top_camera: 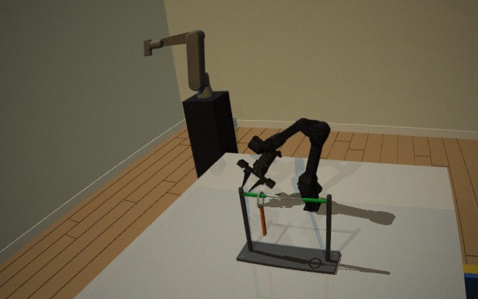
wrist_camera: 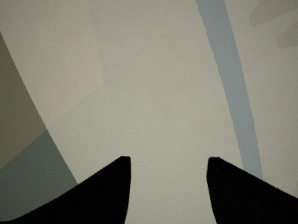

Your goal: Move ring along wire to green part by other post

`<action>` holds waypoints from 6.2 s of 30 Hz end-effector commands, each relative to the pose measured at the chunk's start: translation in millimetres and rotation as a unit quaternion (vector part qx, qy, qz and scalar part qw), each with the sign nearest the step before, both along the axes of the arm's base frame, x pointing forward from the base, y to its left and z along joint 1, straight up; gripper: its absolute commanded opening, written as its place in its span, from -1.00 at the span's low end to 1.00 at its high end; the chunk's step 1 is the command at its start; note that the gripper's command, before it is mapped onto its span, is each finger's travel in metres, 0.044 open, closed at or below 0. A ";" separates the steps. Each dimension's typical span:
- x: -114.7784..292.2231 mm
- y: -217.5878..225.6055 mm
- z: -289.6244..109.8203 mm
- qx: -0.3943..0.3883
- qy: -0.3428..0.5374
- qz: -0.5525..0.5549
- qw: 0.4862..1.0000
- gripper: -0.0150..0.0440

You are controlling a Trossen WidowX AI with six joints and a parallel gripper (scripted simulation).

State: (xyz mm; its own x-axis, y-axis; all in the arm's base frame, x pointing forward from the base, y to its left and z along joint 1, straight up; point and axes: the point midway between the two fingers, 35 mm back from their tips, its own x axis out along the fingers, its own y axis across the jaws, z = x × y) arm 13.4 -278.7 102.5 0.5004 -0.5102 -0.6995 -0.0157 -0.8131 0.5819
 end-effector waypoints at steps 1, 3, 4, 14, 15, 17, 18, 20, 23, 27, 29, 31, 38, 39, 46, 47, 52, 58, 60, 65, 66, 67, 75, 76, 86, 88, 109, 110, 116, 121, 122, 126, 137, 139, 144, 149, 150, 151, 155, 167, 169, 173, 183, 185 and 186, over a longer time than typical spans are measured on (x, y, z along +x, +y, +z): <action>39.0 6.4 -2.6 -0.107 0.048 0.142 0.983 0.05; 57.0 11.3 -3.4 -0.160 0.070 0.205 0.963 0.05; 65.8 14.4 -3.8 -0.187 0.080 0.236 0.950 0.05; 144.5 65.3 -5.8 -0.453 0.155 0.485 0.732 0.05; 151.0 72.3 -5.9 -0.478 0.159 0.503 0.702 0.05; 163.2 87.1 -6.1 -0.528 0.167 0.533 0.640 0.05; 168.7 94.9 -6.1 -0.553 0.170 0.546 0.607 0.05; 178.8 111.2 -6.2 -0.600 0.174 0.566 0.539 0.05; 191.1 137.4 -6.4 -0.666 0.176 0.582 0.431 0.05; 201.8 174.6 -6.8 -0.745 0.174 0.579 0.282 0.05; 203.8 187.1 -6.9 -0.768 0.171 0.572 0.233 0.05; 204.0 188.7 -7.0 -0.770 0.171 0.571 0.226 0.05; 204.0 188.7 -7.0 -0.770 0.171 0.571 0.226 0.05; 204.6 188.6 -6.5 -0.770 0.171 0.571 0.226 0.05; 228.7 190.3 11.3 -0.776 0.175 0.561 0.227 0.05; 232.6 191.1 14.5 -0.778 0.175 0.559 0.227 0.05; 251.7 196.8 31.1 -0.787 0.172 0.545 0.235 0.05; 254.9 199.9 33.5 -0.788 0.171 0.542 0.236 0.05; 256.0 199.7 33.7 -0.788 0.171 0.542 0.236 0.05; 261.9 199.0 34.1 -0.788 0.171 0.542 0.236 0.05; 263.3 198.9 34.2 -0.788 0.171 0.542 0.236 0.05; 264.7 198.8 34.2 -0.788 0.171 0.542 0.236 0.05; 276.0 198.0 34.1 -0.788 0.171 0.542 0.236 0.05; 277.4 197.9 34.0 -0.788 0.171 0.542 0.236 0.05; 292.0 197.9 32.4 -0.788 0.171 0.542 0.236 0.05; 295.0 198.0 31.9 -0.788 0.171 0.542 0.236 0.05; 326.5 201.9 22.7 -0.789 0.170 0.541 0.237 0.05; 327.7 202.1 22.3 -0.789 0.170 0.540 0.237 0.05; 328.7 202.3 21.8 -0.789 0.170 0.540 0.237 0.05; 328.7 202.3 21.8 -0.789 0.170 0.540 0.237 0.05; 328.7 202.3 21.8 -0.789 0.170 0.540 0.237 0.05; 328.7 202.3 21.8 -0.789 0.170 0.540 0.237 0.05; 328.7 202.3 21.8 -0.789 0.170 0.540 0.237 0.05; 328.7 202.3 21.8 -0.789 0.170 0.540 0.237 0.05; 327.8 203.4 20.1 -0.788 0.169 0.543 0.235 -0.22; 327.8 203.4 20.1 -0.788 0.169 0.543 0.235 -0.66; 327.8 203.4 20.1 -0.788 0.169 0.543 0.235 -0.75; 327.8 203.4 20.1 -0.788 0.169 0.543 0.235 -0.84; 327.8 203.4 20.1 -0.788 0.169 0.543 0.235 -1.00; 328.0 203.1 28.7 -0.788 0.168 0.544 0.234 -1.00; 327.9 203.0 33.1 -0.788 0.167 0.544 0.234 -1.00; 327.8 203.0 36.4 -0.789 0.167 0.544 0.234 -1.00; 327.8 203.0 36.4 -0.789 0.167 0.544 0.234 -1.00; 327.8 203.0 36.4 -0.789 0.167 0.544 0.234 -1.00; 327.8 203.0 36.4 -0.789 0.167 0.544 0.234 -1.00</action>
State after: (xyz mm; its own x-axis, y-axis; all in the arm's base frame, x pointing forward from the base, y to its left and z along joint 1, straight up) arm 340.2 -76.2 136.8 0.9853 0.0312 -0.1678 -0.0325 0.9995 -0.0048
